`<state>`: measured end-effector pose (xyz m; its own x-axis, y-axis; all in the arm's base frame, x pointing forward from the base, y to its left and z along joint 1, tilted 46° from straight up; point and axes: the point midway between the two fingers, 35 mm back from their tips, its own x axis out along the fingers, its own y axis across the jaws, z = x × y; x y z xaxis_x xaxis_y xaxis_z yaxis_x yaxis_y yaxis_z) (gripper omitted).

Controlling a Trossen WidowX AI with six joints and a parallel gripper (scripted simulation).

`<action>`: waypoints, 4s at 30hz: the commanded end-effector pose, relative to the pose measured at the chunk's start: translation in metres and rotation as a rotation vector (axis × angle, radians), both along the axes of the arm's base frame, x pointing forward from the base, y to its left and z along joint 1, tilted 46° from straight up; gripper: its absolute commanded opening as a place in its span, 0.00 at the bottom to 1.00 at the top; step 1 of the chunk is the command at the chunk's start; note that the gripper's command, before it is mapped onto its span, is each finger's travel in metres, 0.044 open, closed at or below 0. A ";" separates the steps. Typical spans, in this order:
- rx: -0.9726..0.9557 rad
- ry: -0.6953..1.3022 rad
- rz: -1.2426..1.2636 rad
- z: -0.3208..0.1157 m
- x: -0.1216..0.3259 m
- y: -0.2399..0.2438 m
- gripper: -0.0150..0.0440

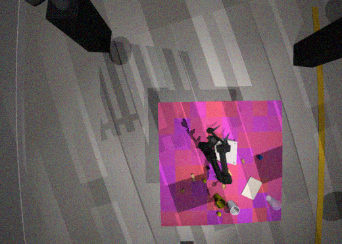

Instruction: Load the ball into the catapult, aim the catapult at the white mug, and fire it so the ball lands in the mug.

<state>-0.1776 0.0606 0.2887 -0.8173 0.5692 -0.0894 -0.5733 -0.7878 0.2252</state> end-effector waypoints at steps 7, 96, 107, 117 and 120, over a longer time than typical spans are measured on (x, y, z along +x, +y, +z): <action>-0.018 -0.023 0.138 -0.001 -0.013 -0.029 1.00; 1.052 -0.469 2.379 -0.207 0.513 -0.063 1.00; 1.212 -0.295 2.345 -0.246 0.496 0.015 1.00; 1.212 -0.295 2.345 -0.246 0.496 0.015 0.69; 1.212 -0.295 2.345 -0.246 0.496 0.015 0.56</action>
<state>0.3195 0.0747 0.0450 0.0583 -0.7121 -0.6997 0.8423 0.4112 -0.3483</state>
